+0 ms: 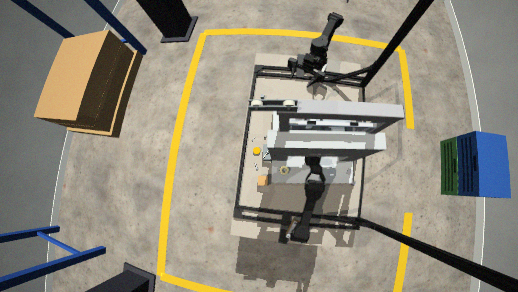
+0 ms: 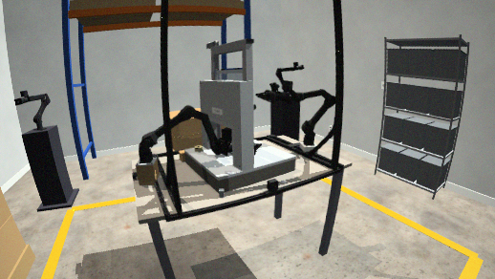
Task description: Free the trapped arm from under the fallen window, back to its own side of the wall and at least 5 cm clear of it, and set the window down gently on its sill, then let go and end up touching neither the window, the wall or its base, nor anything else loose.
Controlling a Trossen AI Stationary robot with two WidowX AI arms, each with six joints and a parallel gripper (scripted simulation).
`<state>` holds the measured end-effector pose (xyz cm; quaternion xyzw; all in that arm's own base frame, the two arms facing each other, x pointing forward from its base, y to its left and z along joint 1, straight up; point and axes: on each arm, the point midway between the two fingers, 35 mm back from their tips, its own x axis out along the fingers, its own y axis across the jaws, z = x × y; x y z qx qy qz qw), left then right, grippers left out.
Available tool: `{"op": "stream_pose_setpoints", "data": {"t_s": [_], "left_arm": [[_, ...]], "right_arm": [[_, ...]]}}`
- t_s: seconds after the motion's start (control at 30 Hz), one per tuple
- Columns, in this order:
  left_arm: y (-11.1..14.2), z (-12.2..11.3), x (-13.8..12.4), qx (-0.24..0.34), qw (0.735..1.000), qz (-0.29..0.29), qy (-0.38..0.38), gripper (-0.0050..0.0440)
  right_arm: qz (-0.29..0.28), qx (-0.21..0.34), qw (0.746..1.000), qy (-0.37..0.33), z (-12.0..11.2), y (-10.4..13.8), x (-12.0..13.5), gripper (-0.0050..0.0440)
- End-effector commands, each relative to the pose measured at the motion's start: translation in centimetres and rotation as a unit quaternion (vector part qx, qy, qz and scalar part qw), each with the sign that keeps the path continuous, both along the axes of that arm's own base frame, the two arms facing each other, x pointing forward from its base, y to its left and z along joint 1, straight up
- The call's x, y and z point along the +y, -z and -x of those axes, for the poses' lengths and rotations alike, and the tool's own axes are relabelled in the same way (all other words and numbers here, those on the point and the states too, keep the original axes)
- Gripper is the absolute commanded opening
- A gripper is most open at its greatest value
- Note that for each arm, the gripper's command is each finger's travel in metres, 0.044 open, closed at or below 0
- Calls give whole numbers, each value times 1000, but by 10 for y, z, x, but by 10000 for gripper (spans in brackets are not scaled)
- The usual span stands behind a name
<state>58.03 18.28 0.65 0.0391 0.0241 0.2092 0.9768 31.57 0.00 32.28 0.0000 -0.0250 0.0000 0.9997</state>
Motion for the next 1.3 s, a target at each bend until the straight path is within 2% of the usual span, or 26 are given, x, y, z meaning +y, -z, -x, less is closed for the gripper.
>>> {"op": "stream_pose_setpoints", "data": {"t_s": [0.0,0.73,0.87,1.03,1.1,1.27], "left_arm": [[0,0,0,0,1000,0,0,400],[1,0,0,-1,1000,3,0,400],[1,0,0,-1,1000,3,0,400],[1,0,0,-1,1000,3,0,400],[1,0,0,-1,1000,3,0,400],[1,0,0,-1,1000,3,0,400]], "right_arm": [[0,0,1000,0,0,0,0,400],[0,2,1000,-5,4,0,3,400],[2,13,999,-33,25,-1,17,400],[5,27,996,-89,73,-1,40,400],[5,27,996,-89,73,-1,40,400],[10,51,988,-143,120,14,54,400]]}}
